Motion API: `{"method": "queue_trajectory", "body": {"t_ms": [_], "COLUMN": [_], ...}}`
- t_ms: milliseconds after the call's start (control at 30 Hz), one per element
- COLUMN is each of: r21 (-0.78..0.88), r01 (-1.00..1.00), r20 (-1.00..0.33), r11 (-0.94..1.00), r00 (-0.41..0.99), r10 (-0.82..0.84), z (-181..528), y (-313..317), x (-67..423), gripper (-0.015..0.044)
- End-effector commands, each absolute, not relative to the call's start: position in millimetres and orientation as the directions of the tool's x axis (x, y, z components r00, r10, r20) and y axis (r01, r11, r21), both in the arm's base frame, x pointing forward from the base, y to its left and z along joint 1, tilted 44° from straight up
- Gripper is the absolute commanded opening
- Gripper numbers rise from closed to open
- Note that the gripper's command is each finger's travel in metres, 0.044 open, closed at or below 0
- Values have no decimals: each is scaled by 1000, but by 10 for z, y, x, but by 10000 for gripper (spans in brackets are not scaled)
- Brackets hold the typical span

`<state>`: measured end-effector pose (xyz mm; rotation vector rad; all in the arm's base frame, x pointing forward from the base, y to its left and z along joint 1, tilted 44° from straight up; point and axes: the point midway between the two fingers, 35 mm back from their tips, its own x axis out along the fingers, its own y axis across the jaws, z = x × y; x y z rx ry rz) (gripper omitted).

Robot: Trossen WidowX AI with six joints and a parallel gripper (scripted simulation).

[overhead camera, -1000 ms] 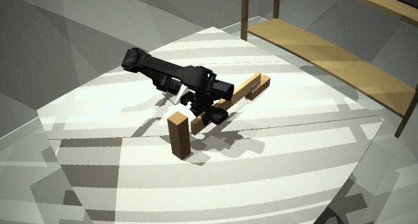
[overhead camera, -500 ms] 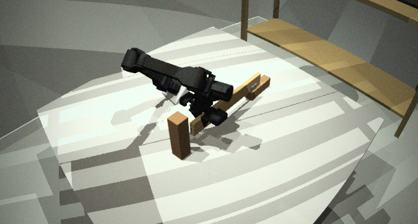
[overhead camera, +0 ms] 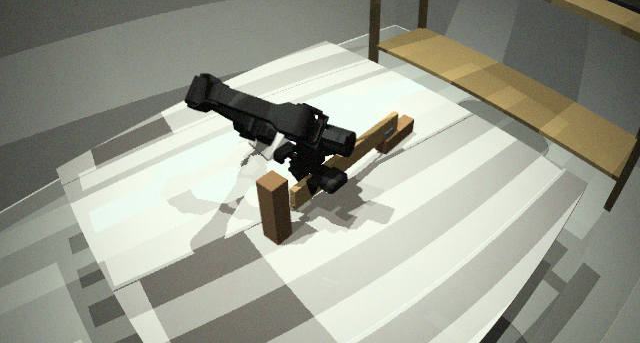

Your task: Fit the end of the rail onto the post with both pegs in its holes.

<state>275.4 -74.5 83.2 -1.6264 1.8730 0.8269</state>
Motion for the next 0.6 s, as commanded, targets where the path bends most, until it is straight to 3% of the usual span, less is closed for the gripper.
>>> {"method": "queue_trajectory", "body": {"t_ms": [0,567], "r21": [102,102], "r01": [-991,-991], "r20": [-728,-728], "r11": [86,86], "r00": [-133,-133], "r10": [-673,-673], "z": [875,914], "y": [-744,-782], "x": [2770,2769], "gripper": [0,0]}}
